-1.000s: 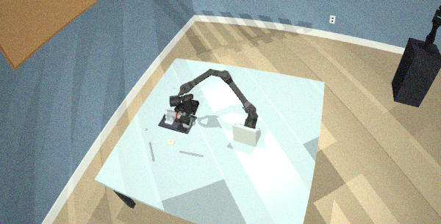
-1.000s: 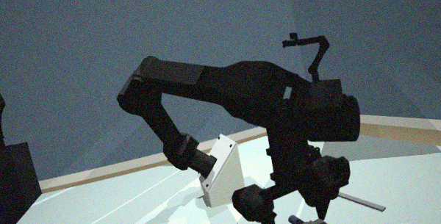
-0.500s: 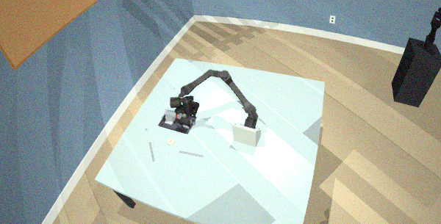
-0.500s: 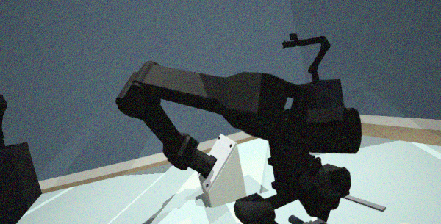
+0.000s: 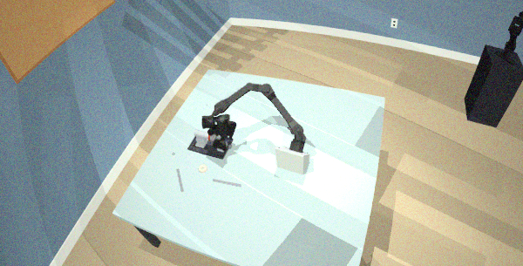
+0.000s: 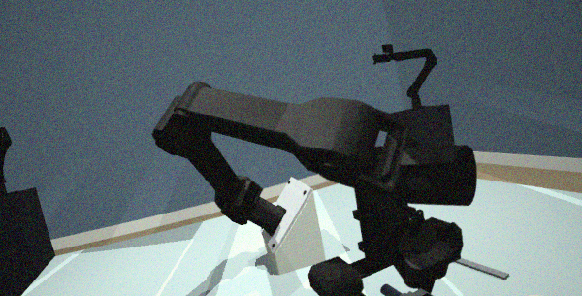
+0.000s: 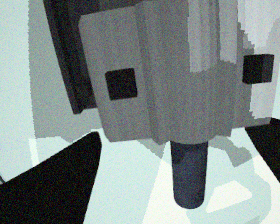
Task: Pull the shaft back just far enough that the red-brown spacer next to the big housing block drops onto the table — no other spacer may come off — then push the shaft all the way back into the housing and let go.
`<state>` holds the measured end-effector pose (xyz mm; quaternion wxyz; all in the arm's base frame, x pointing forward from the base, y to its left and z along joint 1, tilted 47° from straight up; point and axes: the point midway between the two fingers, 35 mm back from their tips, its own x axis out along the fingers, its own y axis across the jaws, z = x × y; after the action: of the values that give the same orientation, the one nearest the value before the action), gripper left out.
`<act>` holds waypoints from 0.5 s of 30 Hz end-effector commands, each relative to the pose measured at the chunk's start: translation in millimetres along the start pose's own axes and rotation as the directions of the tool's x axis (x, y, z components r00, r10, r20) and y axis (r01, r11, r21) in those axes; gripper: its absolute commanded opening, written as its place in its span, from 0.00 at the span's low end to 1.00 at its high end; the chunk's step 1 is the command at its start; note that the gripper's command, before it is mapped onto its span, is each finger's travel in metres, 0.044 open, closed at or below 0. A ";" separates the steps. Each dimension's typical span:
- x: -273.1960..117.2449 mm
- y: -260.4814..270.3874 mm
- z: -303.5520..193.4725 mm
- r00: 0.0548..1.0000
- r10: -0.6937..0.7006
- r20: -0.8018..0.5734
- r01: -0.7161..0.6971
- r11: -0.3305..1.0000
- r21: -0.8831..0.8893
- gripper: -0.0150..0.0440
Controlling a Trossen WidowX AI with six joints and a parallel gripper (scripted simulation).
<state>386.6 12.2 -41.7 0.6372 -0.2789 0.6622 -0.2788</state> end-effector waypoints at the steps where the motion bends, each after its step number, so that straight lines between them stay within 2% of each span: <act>1: 1.3 -1.3 0.5 1.000 -0.006 0.001 0.006 1.000 -0.003 1.00; 7: 1.7 -2.9 1.9 1.000 -0.006 0.001 0.006 1.000 -0.003 1.00; 15: 0.3 -0.5 0.2 1.000 -0.001 0.000 0.001 1.000 -0.002 0.64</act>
<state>386.9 11.5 -41.6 0.6367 -0.2797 0.6624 -0.2784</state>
